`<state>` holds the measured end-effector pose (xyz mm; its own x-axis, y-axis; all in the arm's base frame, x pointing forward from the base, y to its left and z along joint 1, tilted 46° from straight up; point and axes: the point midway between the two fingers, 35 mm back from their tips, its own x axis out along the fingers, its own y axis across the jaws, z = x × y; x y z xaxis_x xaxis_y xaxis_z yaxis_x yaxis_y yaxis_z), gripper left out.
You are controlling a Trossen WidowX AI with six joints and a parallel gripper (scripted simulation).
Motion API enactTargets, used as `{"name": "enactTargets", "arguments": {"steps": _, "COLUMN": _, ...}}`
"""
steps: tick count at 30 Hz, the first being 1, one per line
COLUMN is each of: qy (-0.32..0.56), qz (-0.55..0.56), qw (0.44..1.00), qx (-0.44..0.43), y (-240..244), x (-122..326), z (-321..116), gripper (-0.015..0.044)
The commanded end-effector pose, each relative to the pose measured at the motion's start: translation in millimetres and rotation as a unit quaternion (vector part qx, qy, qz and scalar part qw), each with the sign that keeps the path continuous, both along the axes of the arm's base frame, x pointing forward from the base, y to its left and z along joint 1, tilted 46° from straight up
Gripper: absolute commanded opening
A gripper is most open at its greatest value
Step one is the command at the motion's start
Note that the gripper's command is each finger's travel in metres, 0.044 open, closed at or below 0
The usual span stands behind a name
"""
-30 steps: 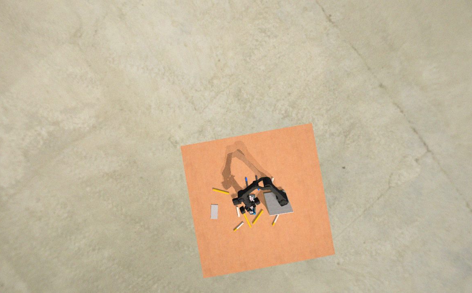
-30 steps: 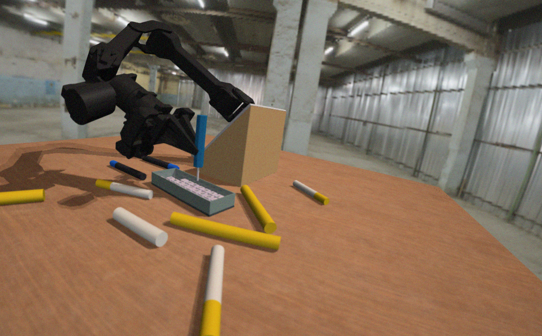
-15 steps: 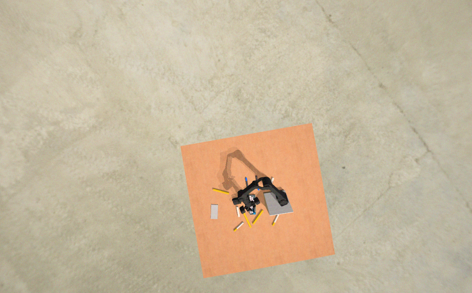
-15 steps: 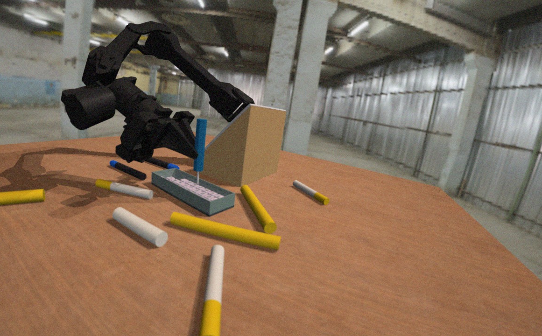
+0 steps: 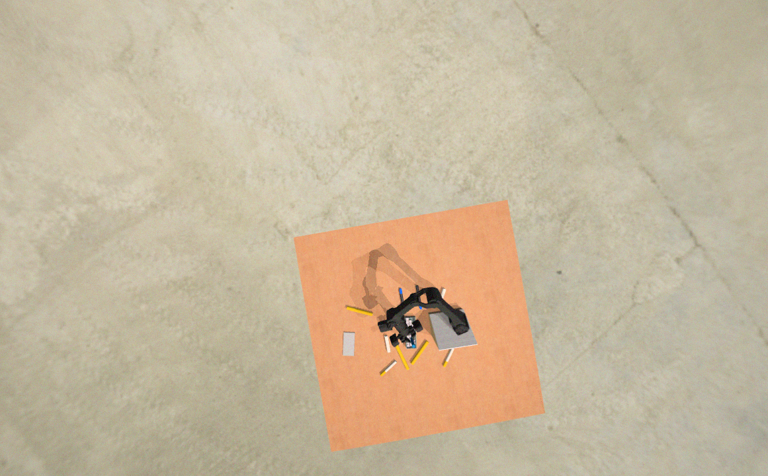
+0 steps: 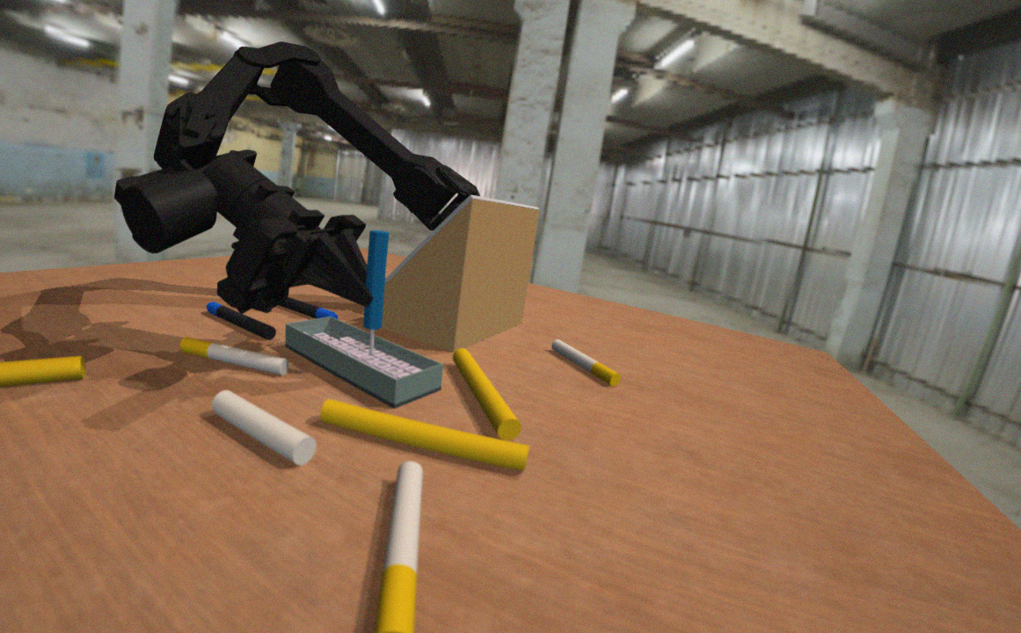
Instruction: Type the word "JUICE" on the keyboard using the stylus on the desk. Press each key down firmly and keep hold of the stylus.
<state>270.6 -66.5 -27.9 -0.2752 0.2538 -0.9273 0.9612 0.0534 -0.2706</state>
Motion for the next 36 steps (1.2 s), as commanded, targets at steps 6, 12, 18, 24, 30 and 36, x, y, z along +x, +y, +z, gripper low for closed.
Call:
{"name": "enactTargets", "arguments": {"steps": 6, "qy": 0.000, "qz": 0.003, "qw": 1.000, "qx": -0.001, "y": -2.8, "x": -0.9, "z": -2.8, "gripper": 0.0081}}
{"name": "enactTargets", "arguments": {"steps": 12, "qy": 0.000, "qz": 0.003, "qw": 1.000, "qx": -0.001, "y": -4.7, "x": -1.4, "z": -4.6, "gripper": 0.0081}}
{"name": "enactTargets", "arguments": {"steps": 18, "qy": 0.000, "qz": 0.003, "qw": 1.000, "qx": -0.001, "y": -6.4, "x": -1.7, "z": -6.2, "gripper": 0.0081}}
{"name": "enactTargets", "arguments": {"steps": 24, "qy": 0.000, "qz": 0.003, "qw": 1.000, "qx": -0.001, "y": -7.0, "x": -1.9, "z": -6.8, "gripper": 0.0081}}
{"name": "enactTargets", "arguments": {"steps": 30, "qy": 0.000, "qz": 0.003, "qw": 1.000, "qx": -0.001, "y": -6.2, "x": -1.7, "z": -5.9, "gripper": 0.0081}}
{"name": "enactTargets", "arguments": {"steps": 36, "qy": 0.000, "qz": 0.003, "qw": 1.000, "qx": -0.001, "y": 4.7, "x": 1.3, "z": 4.7, "gripper": 0.0081}}
